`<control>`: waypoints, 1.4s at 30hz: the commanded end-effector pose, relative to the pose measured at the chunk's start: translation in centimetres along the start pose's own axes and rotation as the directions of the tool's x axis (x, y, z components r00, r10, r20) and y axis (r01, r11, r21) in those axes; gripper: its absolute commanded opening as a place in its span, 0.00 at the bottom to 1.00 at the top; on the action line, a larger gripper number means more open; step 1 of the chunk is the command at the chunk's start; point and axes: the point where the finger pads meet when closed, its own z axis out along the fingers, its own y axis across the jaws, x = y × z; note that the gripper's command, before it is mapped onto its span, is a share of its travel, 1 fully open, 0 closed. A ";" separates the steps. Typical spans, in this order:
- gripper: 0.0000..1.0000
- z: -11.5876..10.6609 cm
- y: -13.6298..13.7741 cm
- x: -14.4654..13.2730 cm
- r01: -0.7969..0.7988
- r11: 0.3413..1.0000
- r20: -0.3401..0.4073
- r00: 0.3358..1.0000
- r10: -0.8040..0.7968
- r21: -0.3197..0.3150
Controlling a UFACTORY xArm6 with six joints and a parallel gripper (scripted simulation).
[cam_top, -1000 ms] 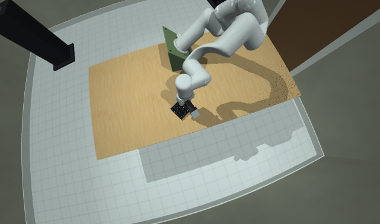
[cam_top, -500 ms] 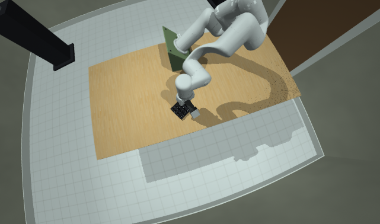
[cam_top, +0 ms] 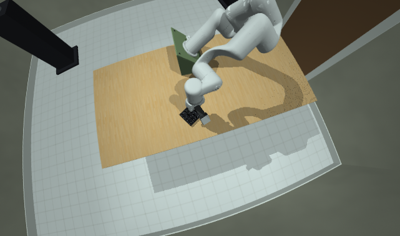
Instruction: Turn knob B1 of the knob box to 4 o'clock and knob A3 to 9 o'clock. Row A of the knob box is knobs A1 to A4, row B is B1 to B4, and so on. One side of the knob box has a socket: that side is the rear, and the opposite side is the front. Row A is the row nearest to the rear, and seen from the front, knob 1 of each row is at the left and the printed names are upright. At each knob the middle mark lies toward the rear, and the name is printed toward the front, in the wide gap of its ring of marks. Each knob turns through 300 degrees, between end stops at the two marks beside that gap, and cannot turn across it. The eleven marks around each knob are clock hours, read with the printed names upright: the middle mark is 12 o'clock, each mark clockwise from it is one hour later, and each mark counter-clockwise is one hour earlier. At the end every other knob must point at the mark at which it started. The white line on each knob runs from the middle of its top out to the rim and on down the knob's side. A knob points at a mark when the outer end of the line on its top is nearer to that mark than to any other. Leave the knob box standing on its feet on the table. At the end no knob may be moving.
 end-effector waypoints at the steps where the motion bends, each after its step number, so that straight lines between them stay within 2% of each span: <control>1: 0.19 -0.1 0.1 0.1 0.000 1.000 -0.002 1.000 0.000 -0.003; 14: 0.19 0.6 0.1 0.1 -0.008 1.000 -0.002 1.000 0.008 -0.002; 42: 0.19 3.7 0.1 0.2 -0.008 1.000 -0.002 1.000 0.008 -0.002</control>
